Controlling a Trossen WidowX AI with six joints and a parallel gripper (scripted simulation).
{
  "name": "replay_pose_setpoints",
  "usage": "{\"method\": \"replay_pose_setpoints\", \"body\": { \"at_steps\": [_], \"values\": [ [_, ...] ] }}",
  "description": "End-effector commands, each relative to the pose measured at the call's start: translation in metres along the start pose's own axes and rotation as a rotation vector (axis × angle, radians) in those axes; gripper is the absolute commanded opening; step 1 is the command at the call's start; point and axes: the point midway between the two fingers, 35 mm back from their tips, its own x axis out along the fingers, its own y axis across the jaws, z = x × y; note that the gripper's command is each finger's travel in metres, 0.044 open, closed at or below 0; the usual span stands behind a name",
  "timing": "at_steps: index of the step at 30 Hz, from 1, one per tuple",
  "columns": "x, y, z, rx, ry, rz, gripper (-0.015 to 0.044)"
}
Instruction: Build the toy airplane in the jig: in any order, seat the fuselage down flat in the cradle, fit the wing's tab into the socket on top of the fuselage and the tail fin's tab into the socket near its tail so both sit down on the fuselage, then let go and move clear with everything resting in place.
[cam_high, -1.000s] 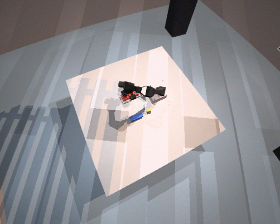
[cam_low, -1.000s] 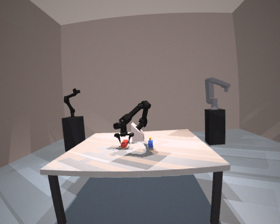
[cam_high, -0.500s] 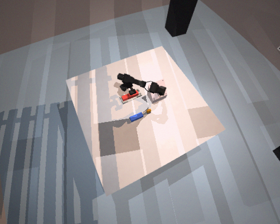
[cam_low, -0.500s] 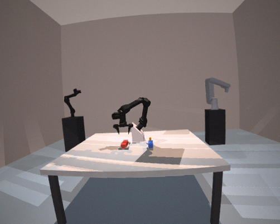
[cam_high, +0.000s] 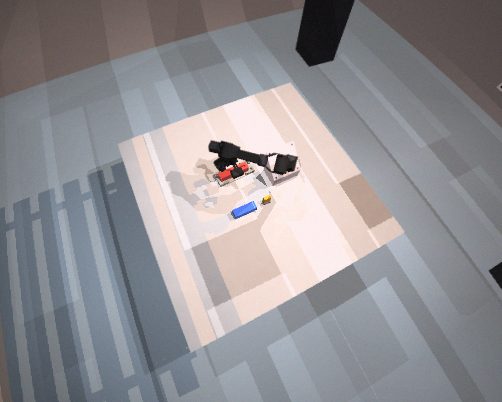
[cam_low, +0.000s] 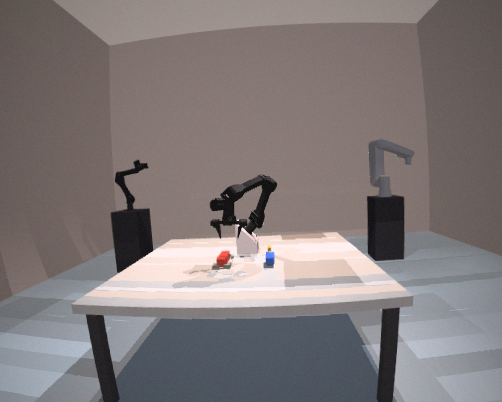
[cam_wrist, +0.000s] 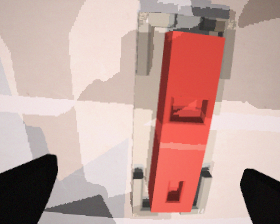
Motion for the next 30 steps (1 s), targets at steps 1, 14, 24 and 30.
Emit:
{"method": "replay_pose_setpoints", "body": {
  "at_steps": [1,14,24,30],
  "values": [
    [0.001,0.038,0.011,-0.004,0.003,-0.013,0.0440],
    [0.011,0.210,0.021,-0.003,-0.021,0.063,0.0440],
    [0.045,0.212,0.022,-0.004,-0.021,0.064,0.0440],
    [0.060,0.214,0.022,-0.004,-0.022,0.065,0.0440]
  ]
}}
